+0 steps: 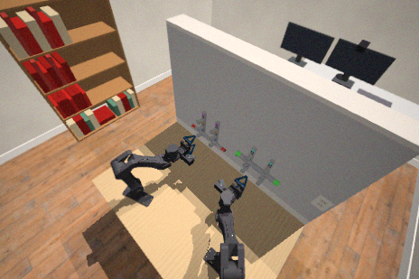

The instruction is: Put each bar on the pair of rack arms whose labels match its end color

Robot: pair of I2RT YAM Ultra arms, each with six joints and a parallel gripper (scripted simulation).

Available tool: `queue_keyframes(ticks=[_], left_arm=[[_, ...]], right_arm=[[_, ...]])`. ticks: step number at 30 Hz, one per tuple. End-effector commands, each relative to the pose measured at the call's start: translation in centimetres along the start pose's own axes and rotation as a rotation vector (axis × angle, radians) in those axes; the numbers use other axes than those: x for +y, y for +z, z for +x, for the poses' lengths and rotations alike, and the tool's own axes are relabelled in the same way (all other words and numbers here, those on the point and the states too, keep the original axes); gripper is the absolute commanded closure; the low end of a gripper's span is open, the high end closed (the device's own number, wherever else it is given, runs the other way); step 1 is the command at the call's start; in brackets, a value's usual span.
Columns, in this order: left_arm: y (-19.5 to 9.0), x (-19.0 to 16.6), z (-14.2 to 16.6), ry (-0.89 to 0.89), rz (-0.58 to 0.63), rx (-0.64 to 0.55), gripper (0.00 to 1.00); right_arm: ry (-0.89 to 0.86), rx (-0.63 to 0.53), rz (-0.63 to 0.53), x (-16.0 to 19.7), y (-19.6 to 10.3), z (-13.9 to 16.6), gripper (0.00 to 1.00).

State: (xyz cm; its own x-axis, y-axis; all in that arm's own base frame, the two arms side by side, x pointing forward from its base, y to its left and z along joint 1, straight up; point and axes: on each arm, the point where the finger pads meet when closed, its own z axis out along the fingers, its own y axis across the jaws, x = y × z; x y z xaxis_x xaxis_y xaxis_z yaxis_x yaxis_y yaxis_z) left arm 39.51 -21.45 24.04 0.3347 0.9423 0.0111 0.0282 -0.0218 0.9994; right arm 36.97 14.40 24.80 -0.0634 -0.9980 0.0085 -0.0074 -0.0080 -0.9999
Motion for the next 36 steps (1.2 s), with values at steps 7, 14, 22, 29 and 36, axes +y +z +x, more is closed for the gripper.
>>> queue_keyframes(ticks=[7,14,22,29,36], left_arm=[[0.6,0.1,1.4,-0.011,-0.034,-0.002,0.0],[0.9,-0.2,2.2,-0.011,-0.034,-0.002,0.0],[1.3,-0.7,3.3,-0.011,-0.034,-0.002,0.0],[1.6,-1.0,4.0,-0.011,-0.034,-0.002,0.0],[1.9,-1.6,5.0,-0.011,-0.034,-0.002,0.0]], right_arm=[[0.014,-0.002,0.011,-0.7,-0.5,0.1,0.0],[0.014,-0.002,0.011,-0.7,-0.5,0.1,0.0],[0.014,-0.002,0.011,-0.7,-0.5,0.1,0.0],[0.014,-0.002,0.011,-0.7,-0.5,0.1,0.0],[0.014,-0.002,0.011,-0.7,-0.5,0.1,0.0]])
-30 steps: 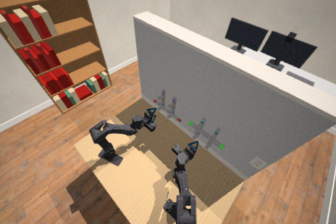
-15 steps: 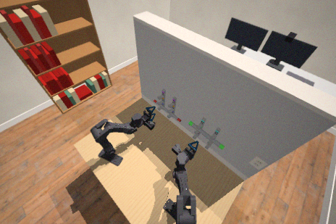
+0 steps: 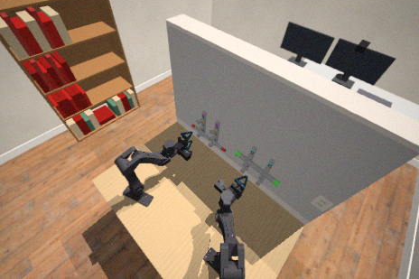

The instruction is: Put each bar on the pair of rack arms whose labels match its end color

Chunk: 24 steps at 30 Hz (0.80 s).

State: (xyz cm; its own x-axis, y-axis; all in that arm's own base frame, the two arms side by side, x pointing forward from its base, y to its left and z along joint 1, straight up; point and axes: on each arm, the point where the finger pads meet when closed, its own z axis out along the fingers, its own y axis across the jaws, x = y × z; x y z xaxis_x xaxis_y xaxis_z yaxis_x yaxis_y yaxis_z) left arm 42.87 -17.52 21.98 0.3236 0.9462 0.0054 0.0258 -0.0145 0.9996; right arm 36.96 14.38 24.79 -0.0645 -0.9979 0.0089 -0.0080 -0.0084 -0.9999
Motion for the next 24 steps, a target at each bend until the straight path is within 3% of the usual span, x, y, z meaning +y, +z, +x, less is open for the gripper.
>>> queue_keyframes(ticks=[1,24], left_arm=[[0.1,0.4,0.4,-0.005,-0.029,-0.013,0.0],[1.2,-1.5,3.2,-0.005,-0.029,-0.013,0.0]], right_arm=[[0.015,-0.003,0.012,-0.7,-0.5,0.1,0.0],[0.015,-0.003,0.012,-0.7,-0.5,0.1,0.0]])
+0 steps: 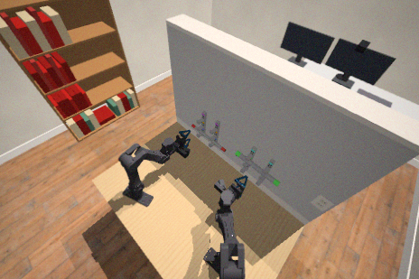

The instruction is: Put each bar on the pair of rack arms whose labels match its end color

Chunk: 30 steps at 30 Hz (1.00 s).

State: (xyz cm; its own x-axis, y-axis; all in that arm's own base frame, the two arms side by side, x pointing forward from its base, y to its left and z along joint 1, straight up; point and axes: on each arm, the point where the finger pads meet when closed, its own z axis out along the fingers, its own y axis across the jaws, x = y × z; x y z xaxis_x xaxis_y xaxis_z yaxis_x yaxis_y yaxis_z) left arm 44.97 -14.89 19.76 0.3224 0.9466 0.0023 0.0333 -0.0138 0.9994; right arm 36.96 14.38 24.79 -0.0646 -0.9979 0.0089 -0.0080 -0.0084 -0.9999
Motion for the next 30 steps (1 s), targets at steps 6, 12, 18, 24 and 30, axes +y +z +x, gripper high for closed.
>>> queue_keyframes(ticks=[6,12,18,24,30], left_arm=[[0.2,0.4,0.8,-0.002,-0.036,-0.015,0.0],[0.6,-0.1,1.7,-0.002,-0.036,-0.015,0.0],[0.8,-0.4,2.2,-0.002,-0.036,-0.015,0.0],[1.1,-0.7,3.1,-0.002,-0.036,-0.015,0.0],[1.4,-1.0,3.9,-0.002,-0.036,-0.015,0.0]], right_arm=[[0.015,-0.003,0.012,-0.7,-0.5,0.1,0.0],[0.015,-0.003,0.012,-0.7,-0.5,0.1,0.0],[0.015,-0.003,0.012,-0.7,-0.5,0.1,0.0],[0.015,-0.003,0.012,-0.7,-0.5,0.1,0.0],[0.015,-0.003,0.012,-0.7,-0.5,0.1,0.0]])
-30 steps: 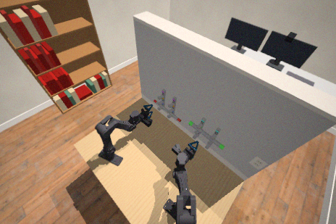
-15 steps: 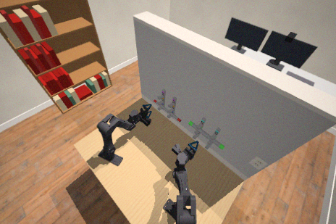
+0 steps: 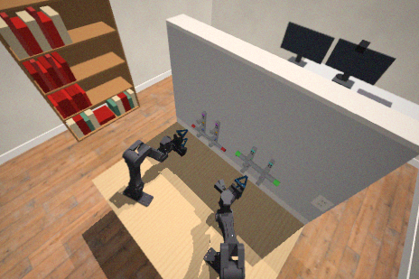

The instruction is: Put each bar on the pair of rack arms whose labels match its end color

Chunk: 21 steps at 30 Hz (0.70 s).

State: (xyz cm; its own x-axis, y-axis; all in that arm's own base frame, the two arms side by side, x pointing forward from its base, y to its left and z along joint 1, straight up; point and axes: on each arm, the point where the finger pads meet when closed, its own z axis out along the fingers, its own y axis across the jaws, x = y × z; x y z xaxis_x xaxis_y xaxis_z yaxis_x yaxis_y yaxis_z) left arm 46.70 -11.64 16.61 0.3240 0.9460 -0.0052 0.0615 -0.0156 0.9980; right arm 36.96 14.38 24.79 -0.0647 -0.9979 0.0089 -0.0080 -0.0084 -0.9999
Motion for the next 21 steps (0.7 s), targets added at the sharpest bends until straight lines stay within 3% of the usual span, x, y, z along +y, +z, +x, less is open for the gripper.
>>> queue_keyframes(ticks=[1,21], left_arm=[[0.7,2.1,0.5,0.006,-0.063,-0.013,0.0],[1.6,3.0,0.9,0.006,-0.063,-0.013,0.0]], right_arm=[[0.015,-0.003,0.012,-0.7,-0.5,0.1,0.0],[0.015,-0.003,0.012,-0.7,-0.5,0.1,0.0]])
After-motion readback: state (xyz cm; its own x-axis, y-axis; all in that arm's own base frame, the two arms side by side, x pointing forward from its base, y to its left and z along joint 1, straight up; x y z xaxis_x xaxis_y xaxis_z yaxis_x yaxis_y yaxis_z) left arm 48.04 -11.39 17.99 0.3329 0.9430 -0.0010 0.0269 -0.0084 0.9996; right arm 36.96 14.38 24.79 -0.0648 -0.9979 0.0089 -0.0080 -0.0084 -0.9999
